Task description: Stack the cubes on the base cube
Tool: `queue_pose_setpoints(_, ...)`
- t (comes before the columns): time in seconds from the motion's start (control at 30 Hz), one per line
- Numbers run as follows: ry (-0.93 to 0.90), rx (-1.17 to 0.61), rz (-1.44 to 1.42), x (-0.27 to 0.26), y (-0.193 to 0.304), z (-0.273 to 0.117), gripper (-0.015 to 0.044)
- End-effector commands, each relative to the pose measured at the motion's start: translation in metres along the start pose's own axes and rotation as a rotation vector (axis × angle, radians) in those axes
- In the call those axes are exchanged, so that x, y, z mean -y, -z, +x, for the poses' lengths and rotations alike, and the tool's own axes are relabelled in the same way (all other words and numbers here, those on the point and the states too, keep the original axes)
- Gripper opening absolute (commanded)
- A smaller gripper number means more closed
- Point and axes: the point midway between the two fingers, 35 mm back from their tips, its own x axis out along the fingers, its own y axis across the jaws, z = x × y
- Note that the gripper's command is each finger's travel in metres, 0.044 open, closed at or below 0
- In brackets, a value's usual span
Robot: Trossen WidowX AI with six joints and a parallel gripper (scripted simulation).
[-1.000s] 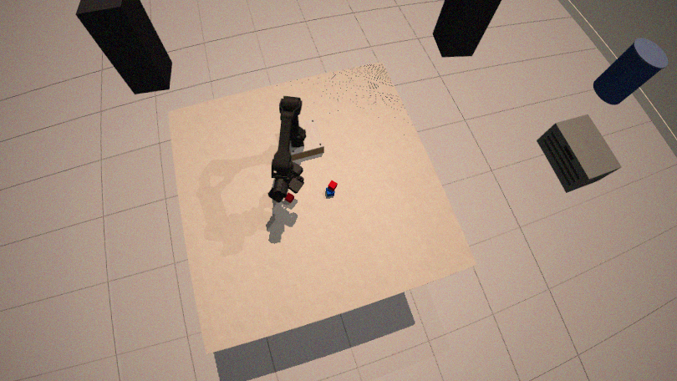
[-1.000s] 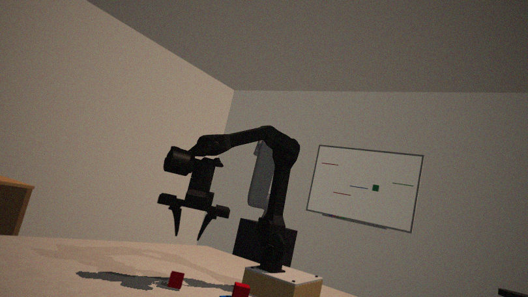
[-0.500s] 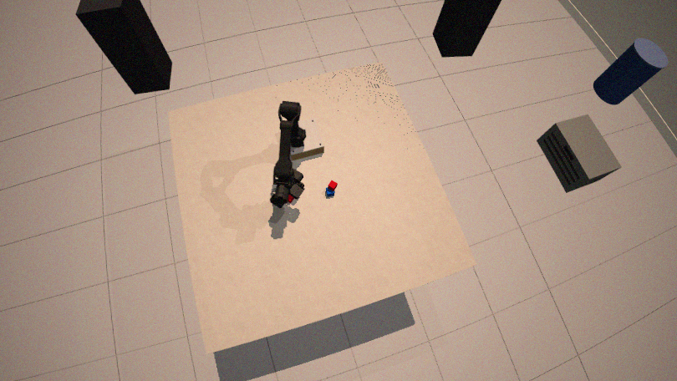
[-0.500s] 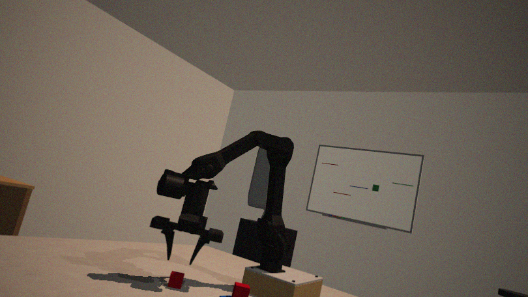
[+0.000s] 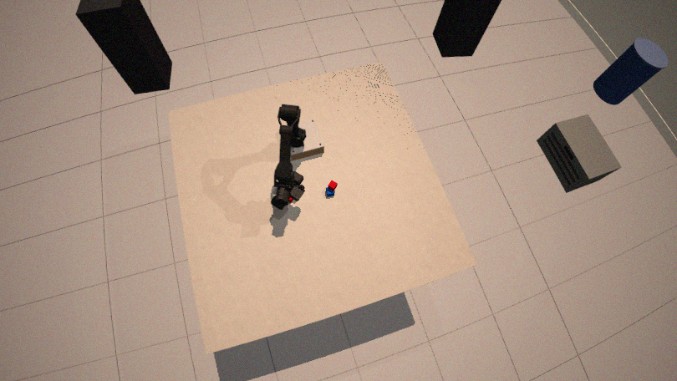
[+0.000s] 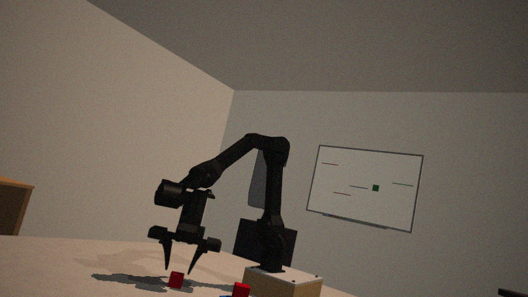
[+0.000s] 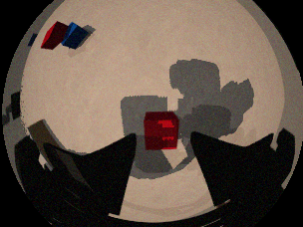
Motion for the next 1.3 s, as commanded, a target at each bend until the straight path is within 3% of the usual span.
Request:
queue_pose_setpoints(0.0,-0.007,0.001,-0.002,-0.002,0.0,0.008,0.0265)
queue_pose_setpoints(0.3,-0.007,0.001,-0.002,-0.002,0.0,0.02,0.0265)
queue_pose_setpoints(0.5,-0.007,0.001,-0.002,-0.002,0.0,0.02,0.0108)
queue_pose_setpoints(1.27,-0.005,0.0,-0.007,0.004,-0.002,-0.026,0.0105)
